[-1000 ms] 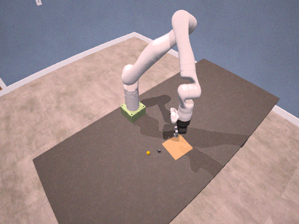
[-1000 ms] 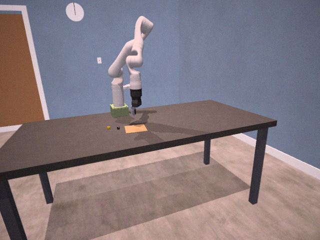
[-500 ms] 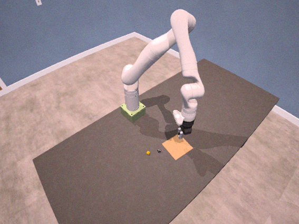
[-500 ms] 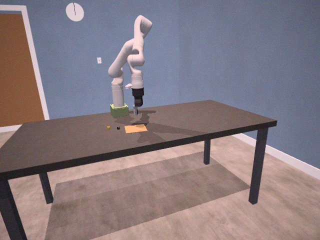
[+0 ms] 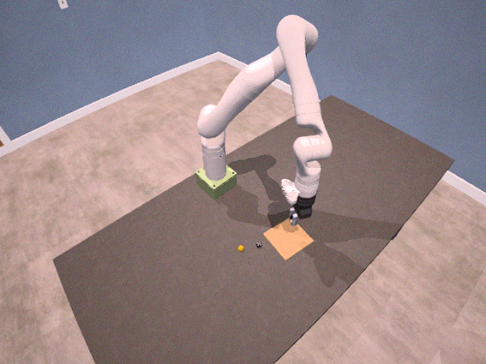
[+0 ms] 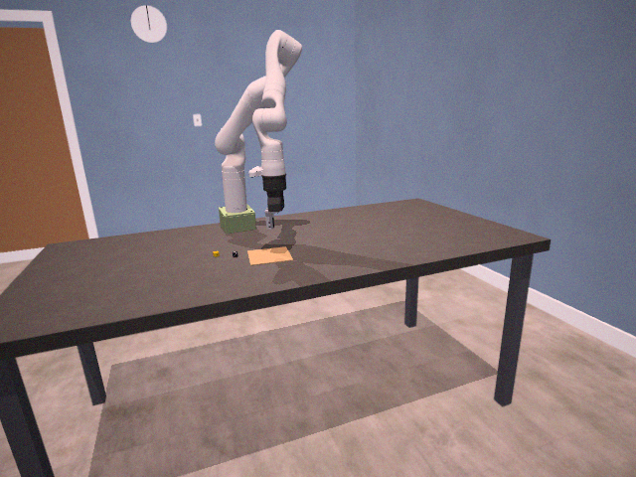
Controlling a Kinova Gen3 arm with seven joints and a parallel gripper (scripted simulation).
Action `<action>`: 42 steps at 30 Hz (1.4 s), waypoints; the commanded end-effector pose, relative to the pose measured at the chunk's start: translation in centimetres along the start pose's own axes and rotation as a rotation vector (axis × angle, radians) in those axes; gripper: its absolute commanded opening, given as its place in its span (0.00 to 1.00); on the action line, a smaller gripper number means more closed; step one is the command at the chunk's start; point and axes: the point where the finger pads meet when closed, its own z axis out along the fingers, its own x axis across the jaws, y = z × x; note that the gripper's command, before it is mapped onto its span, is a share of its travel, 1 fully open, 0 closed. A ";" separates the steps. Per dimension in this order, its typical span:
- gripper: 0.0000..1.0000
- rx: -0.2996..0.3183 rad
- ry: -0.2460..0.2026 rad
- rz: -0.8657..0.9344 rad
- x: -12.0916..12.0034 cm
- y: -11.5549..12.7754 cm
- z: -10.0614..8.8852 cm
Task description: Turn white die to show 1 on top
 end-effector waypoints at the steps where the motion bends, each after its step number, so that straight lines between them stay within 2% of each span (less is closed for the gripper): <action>1: 0.34 -0.010 0.000 0.004 0.0 -0.1 -0.1; 14: 0.34 -0.106 0.001 0.004 0.0 -0.2 -0.1; 28: 0.34 -0.308 0.004 0.003 0.1 -0.5 0.0; 30: 0.34 -0.308 0.004 0.003 0.1 -0.5 0.0; 42: 0.34 -0.522 -0.001 0.004 -0.1 -0.8 0.1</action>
